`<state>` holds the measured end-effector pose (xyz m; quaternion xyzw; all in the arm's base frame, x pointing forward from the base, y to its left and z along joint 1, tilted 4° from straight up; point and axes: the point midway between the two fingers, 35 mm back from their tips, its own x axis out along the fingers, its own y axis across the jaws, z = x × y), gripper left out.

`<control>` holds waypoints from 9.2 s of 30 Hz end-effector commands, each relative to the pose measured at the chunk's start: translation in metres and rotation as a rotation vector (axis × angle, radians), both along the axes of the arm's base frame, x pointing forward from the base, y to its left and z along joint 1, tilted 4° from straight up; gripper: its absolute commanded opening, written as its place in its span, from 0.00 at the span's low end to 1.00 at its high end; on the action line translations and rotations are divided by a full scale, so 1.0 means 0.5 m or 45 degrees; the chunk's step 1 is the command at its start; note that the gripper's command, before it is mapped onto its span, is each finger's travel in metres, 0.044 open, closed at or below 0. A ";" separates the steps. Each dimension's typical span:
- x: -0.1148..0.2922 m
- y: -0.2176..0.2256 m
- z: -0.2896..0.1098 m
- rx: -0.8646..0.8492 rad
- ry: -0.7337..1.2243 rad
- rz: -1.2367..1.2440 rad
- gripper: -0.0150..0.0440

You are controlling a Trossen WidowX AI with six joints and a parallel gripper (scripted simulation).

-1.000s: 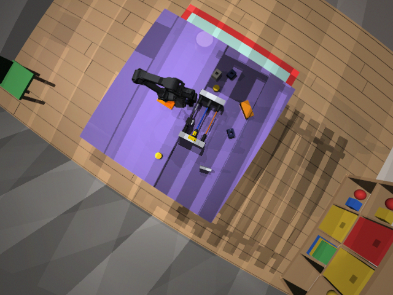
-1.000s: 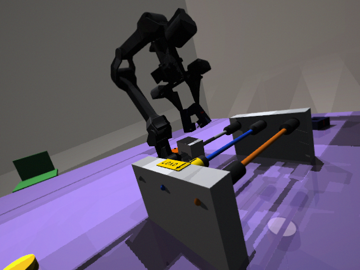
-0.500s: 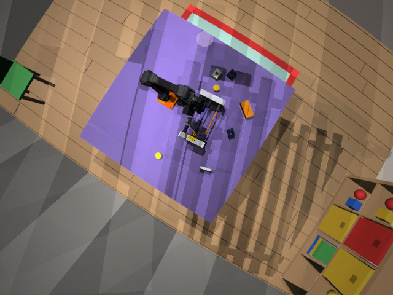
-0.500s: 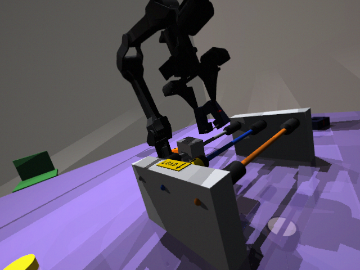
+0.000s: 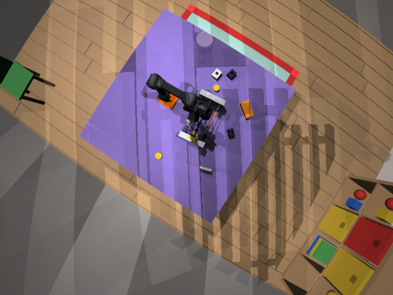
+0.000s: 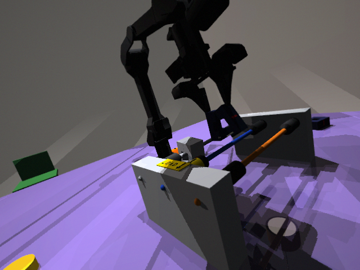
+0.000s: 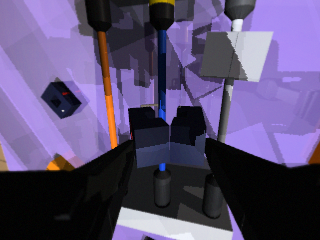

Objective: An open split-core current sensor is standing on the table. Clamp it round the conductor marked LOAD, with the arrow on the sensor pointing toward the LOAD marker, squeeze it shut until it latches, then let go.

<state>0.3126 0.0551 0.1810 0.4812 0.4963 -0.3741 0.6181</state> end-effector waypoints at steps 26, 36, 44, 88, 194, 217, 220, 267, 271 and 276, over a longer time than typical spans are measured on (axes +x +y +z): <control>0.027 0.003 -0.087 0.009 -0.005 -0.010 0.25; 0.029 0.002 -0.091 0.004 -0.010 -0.008 0.25; 0.029 0.002 -0.091 0.004 -0.010 -0.008 0.25; 0.044 0.006 -0.093 -0.031 0.142 -0.016 0.25; 0.059 0.007 -0.221 -0.052 0.248 -0.022 0.25; 0.059 0.007 -0.221 -0.052 0.248 -0.022 0.25; 0.059 0.007 -0.221 -0.052 0.248 -0.022 0.25; 0.061 0.008 -0.195 -0.003 0.031 -0.018 0.43; 0.061 0.008 -0.195 -0.003 0.031 -0.018 0.61; 0.061 0.008 -0.195 -0.003 0.031 -0.018 0.83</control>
